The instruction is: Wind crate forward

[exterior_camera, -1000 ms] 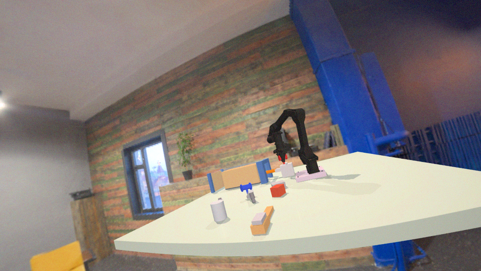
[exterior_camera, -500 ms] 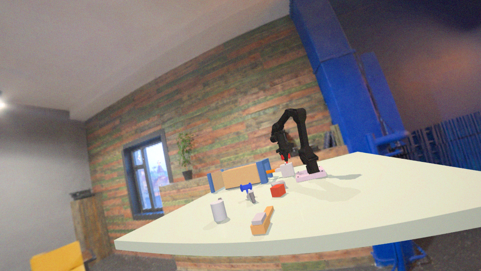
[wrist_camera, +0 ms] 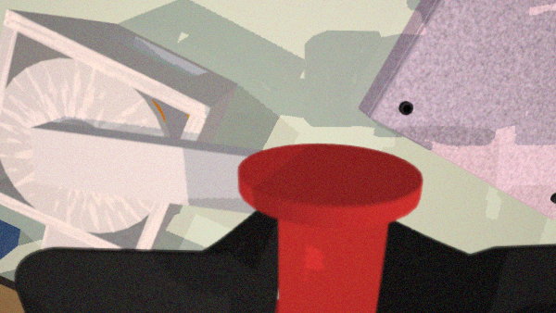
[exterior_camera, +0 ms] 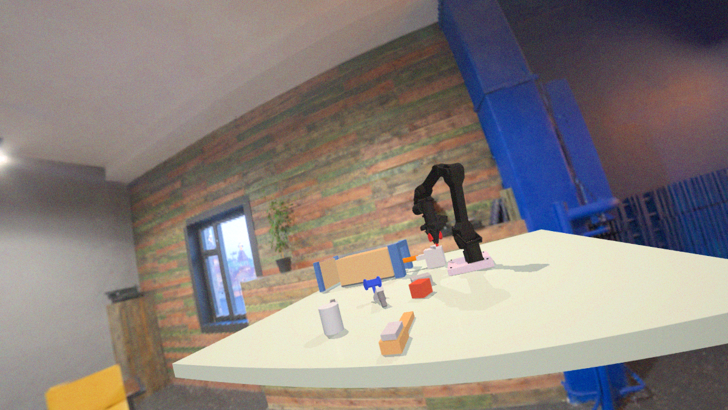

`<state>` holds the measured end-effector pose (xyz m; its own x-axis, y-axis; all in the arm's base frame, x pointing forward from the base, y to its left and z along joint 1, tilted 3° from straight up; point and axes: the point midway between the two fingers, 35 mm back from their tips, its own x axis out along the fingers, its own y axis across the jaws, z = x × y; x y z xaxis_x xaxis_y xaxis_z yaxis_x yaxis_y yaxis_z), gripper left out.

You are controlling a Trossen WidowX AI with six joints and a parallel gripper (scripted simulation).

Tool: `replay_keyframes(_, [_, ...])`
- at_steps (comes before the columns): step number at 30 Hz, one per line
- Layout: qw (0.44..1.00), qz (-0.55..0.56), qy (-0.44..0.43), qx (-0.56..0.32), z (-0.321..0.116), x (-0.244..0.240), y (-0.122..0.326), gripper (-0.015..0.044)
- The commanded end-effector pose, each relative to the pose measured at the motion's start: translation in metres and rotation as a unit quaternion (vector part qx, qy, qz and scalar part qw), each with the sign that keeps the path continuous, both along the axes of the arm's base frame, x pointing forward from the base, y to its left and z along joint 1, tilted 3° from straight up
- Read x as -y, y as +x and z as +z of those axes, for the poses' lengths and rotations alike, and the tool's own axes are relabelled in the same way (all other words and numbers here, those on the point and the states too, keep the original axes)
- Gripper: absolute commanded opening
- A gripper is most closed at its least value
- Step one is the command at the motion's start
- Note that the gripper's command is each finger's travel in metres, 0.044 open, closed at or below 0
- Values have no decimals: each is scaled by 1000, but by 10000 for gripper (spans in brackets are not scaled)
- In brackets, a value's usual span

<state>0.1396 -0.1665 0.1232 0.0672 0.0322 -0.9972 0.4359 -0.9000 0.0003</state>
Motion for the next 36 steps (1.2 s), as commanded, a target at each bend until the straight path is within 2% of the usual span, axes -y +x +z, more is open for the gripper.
replay_keyframes(1, [1000, -11, -6, -14, -1, 6, -13, 0])
replay_keyframes(36, [1000, -11, -7, -16, -3, 28, -42, 0])
